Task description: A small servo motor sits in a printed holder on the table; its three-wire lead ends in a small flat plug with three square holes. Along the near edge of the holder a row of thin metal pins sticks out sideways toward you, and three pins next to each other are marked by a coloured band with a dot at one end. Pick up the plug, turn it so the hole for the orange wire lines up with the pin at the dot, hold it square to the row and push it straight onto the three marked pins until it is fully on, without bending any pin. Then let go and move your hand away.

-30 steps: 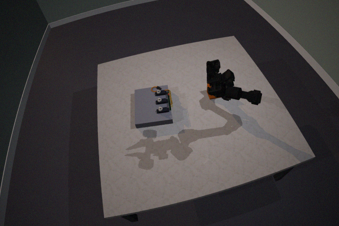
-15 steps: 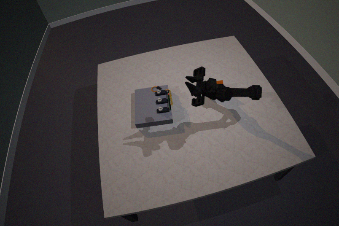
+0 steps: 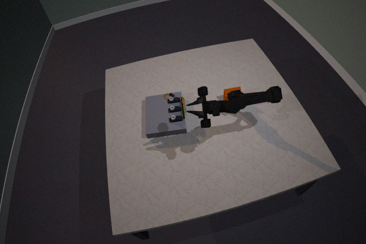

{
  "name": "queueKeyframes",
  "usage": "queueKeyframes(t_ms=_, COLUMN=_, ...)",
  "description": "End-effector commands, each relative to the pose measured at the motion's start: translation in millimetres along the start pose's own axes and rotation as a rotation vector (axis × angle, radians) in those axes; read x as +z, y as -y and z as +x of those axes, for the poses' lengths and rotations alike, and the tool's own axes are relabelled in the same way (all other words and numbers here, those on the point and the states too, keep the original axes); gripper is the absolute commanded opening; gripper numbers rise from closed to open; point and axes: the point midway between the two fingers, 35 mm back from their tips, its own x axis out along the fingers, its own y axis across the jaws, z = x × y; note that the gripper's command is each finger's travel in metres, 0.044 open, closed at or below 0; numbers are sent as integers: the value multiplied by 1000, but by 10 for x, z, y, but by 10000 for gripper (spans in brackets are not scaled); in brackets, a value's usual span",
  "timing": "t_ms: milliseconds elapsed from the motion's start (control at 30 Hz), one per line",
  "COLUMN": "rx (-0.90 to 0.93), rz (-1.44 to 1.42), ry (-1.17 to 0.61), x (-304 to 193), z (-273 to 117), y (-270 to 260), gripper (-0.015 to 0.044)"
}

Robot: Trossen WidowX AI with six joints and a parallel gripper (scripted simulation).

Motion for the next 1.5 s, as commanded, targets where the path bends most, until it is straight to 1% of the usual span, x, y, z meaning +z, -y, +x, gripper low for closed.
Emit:
queueKeyframes(t_ms=0, rx=95, rz=-50, ry=-94, x=-305, z=-17, y=-194, gripper=115)
queueKeyframes(t_ms=233, rx=273, rz=-136, ry=-235, x=-775, z=-134, y=-535, gripper=115)
queueKeyframes(t_ms=400, rx=286, rz=-275, ry=-311, x=-936, z=6, y=-498, gripper=115)
queueKeyframes(t_ms=700, rx=346, rz=-542, ry=-470, x=-1292, z=256, y=-376, gripper=115)
queueKeyframes(t_ms=967, rx=443, rz=-760, ry=-616, x=-1645, z=439, y=-211, gripper=115)
queueKeyframes(t_ms=1200, rx=570, rz=-928, ry=-739, x=-1978, z=557, y=-22, gripper=115)
queueKeyframes(t_ms=1467, rx=766, rz=-1085, ry=-863, x=-2378, z=631, y=241, gripper=115)
